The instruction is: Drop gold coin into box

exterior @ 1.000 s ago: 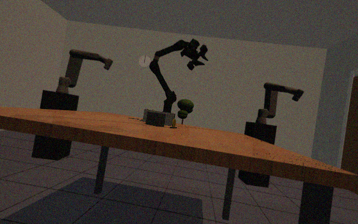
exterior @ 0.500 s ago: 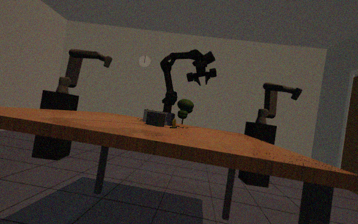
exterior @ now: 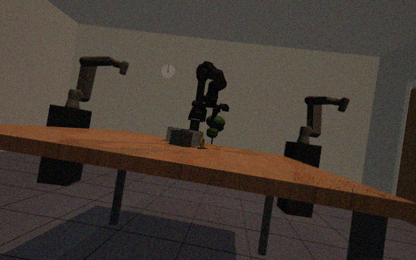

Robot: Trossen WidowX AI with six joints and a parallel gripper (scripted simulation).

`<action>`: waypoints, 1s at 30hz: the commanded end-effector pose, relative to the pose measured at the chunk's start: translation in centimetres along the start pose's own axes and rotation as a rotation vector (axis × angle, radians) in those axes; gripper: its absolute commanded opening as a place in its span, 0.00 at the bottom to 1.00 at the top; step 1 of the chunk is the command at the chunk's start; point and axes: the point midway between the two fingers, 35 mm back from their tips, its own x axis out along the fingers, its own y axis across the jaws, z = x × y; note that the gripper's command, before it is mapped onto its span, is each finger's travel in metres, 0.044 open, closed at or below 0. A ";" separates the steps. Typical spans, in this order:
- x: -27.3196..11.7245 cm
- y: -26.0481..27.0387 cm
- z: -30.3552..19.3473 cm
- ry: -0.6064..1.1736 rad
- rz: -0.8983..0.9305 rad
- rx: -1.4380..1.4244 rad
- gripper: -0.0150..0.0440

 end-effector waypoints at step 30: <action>8.2 -1.3 -0.9 0.073 0.001 0.007 0.53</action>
